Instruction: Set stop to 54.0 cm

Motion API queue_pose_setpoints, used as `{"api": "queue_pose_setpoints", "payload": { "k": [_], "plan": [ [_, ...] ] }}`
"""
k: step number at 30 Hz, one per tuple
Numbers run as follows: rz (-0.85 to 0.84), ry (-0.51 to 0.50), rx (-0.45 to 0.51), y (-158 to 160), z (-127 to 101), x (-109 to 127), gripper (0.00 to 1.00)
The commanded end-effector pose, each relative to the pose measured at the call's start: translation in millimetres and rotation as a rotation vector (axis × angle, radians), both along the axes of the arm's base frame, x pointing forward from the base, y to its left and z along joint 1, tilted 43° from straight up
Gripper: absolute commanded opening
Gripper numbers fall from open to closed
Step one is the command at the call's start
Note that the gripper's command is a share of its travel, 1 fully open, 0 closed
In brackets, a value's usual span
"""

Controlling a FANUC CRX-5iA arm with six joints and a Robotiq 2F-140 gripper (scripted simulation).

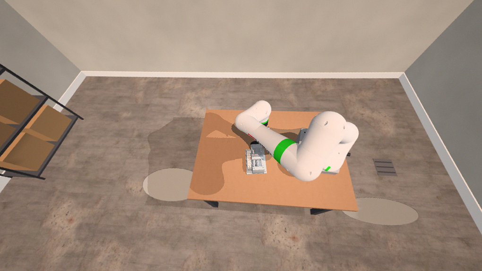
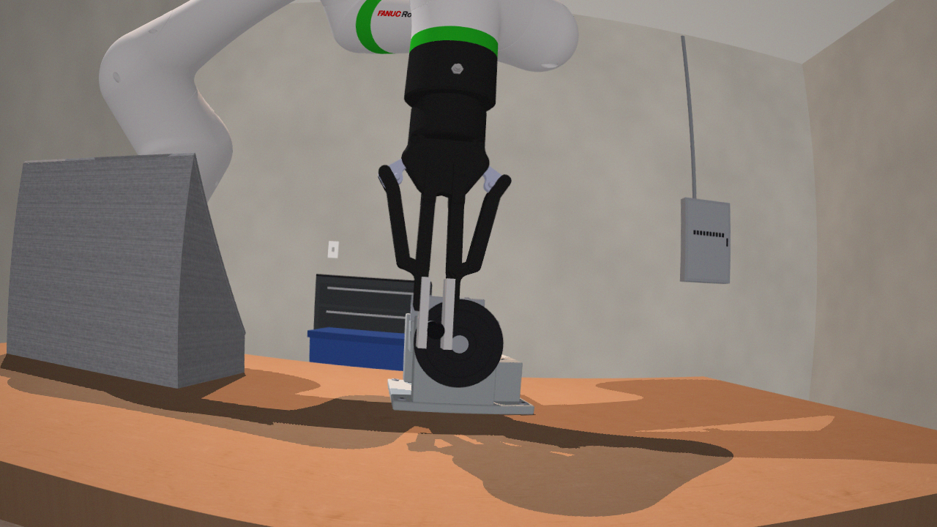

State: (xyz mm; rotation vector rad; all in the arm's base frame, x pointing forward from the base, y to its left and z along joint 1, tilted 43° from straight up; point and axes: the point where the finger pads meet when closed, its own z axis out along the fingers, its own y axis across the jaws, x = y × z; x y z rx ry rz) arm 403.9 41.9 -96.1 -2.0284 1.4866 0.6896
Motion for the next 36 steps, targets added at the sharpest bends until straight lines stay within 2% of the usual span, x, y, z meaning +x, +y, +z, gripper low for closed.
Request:
{"api": "queue_pose_setpoints", "payload": {
  "k": [1, 36],
  "plan": [
    [0.0, 0.0, 0.0, -0.2, 0.0, 0.0, 0.04],
    [0.0, 0.0, 0.0, 4.1, -5.6, -2.9, 0.04]
  ]
}}
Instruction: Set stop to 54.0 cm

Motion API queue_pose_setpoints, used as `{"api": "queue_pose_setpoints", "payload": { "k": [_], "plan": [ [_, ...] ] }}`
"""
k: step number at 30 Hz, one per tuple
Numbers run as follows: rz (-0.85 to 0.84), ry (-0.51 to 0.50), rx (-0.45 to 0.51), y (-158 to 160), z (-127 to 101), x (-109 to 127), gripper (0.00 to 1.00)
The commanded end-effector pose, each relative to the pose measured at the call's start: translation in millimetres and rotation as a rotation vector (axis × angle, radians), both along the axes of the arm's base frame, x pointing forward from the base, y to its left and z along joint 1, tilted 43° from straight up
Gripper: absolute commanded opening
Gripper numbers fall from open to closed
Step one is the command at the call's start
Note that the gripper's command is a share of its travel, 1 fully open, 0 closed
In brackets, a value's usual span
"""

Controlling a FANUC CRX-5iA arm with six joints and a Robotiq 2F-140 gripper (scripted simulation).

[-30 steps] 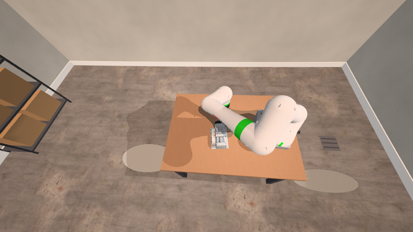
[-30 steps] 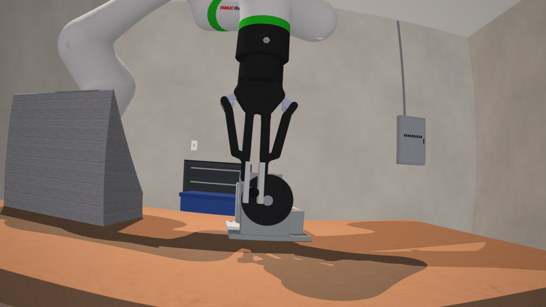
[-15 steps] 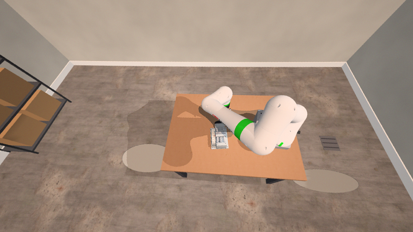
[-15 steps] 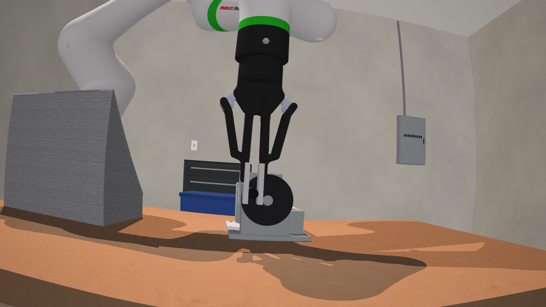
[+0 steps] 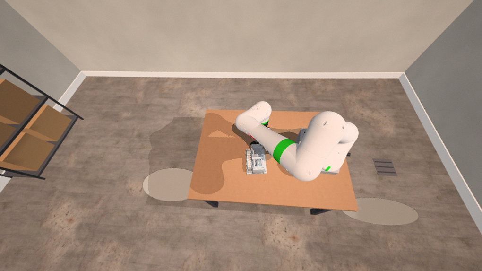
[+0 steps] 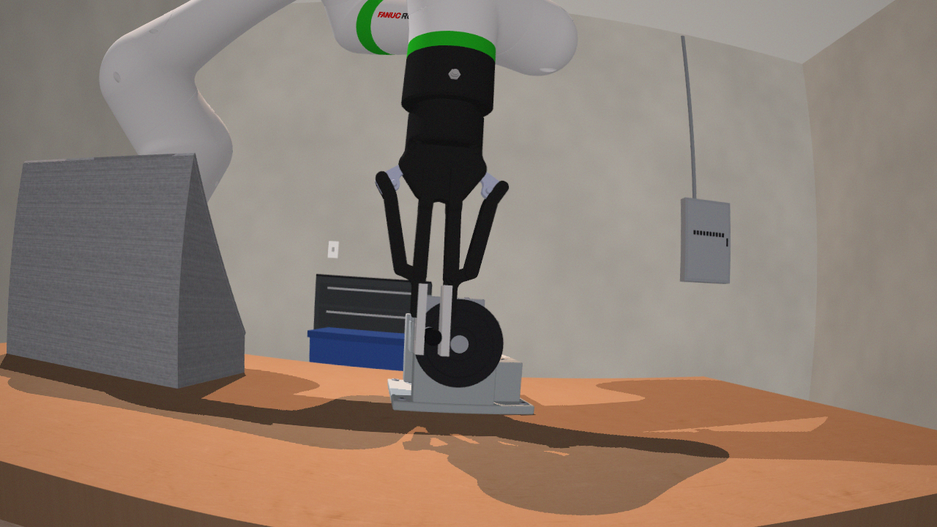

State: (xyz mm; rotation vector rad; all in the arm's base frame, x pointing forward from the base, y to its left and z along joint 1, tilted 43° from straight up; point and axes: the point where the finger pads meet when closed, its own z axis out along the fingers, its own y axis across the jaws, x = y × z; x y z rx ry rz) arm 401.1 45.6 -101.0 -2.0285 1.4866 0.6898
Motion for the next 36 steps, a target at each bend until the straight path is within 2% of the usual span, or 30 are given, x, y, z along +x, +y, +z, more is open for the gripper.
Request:
{"api": "queue_pose_setpoints", "payload": {
  "k": [1, 36],
  "plan": [
    [0.0, 0.0, 0.0, 0.8, -1.2, -0.3, 0.04],
    [0.0, 0.0, 0.0, 20.7, -19.9, 4.0, 0.04]
  ]
}}
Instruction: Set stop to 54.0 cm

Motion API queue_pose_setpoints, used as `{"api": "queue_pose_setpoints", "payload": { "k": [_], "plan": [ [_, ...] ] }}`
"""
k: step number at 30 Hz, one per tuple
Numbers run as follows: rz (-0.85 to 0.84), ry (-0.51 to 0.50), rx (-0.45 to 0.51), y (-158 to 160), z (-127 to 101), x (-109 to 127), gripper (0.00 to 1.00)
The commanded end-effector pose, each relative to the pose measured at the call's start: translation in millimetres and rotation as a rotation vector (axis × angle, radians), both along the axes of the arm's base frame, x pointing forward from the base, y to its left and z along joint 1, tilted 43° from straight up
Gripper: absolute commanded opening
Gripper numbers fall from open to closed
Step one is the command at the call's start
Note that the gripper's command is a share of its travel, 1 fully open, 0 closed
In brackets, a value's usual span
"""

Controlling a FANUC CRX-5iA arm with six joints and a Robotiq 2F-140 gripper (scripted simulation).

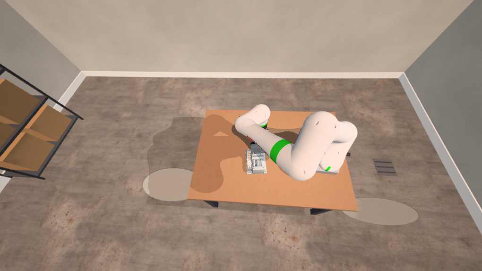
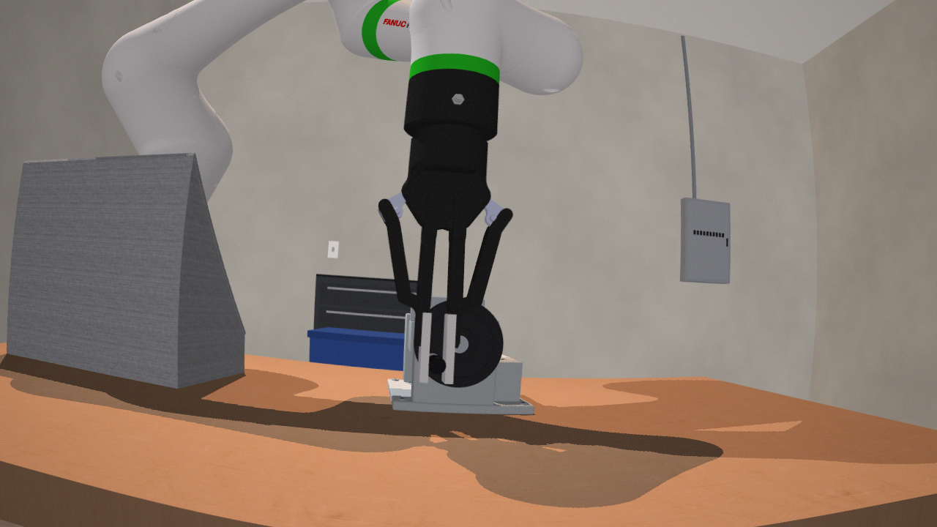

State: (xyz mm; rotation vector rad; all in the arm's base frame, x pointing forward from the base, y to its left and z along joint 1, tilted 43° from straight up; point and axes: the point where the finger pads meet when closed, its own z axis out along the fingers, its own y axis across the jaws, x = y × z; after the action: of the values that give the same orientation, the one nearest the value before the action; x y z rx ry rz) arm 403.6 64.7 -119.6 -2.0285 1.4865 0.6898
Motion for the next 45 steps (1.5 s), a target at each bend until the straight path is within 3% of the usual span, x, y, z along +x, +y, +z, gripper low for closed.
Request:
{"api": "queue_pose_setpoints", "payload": {
  "k": [1, 27, 45],
  "plan": [
    [0.0, 0.0, 0.0, 2.4, -1.9, 2.2, 0.04],
    [0.0, 0.0, 0.0, 15.9, -6.1, 26.6, 0.04],
    [0.0, 0.0, 0.0, 13.7, 4.5, 47.8, 0.04]
  ]
}}
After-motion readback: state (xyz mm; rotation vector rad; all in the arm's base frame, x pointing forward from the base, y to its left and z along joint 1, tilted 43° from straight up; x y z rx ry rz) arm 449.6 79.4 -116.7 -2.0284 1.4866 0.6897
